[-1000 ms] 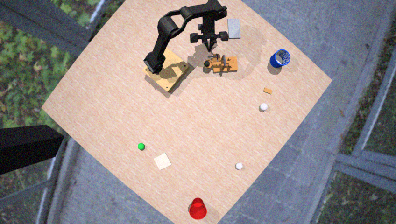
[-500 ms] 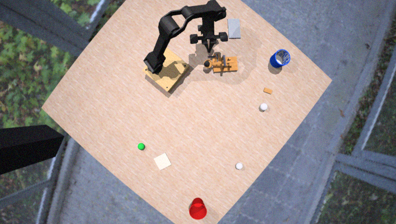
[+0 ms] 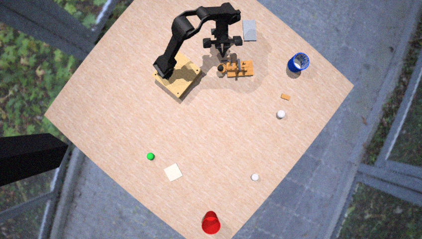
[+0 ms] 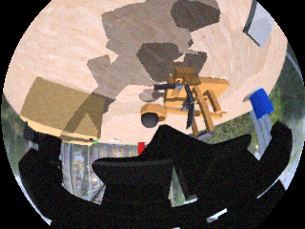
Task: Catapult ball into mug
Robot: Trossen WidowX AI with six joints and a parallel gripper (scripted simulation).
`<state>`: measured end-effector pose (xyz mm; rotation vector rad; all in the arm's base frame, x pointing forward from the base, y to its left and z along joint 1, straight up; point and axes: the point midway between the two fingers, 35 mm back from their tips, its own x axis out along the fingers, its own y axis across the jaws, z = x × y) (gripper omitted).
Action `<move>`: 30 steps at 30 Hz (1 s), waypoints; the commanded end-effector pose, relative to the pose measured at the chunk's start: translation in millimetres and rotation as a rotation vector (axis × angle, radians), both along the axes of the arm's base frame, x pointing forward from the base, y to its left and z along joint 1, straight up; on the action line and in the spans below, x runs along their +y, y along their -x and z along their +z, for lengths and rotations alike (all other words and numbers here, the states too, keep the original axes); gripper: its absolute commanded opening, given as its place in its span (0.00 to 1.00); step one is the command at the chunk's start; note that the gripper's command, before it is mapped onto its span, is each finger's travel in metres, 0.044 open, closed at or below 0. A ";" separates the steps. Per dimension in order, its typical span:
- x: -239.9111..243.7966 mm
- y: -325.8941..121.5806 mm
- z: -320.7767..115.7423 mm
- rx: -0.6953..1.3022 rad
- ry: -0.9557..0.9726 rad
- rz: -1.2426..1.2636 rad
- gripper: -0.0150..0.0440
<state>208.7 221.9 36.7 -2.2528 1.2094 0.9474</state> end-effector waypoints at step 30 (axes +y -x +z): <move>-2.6 0.4 -55.8 0.001 0.012 0.005 0.25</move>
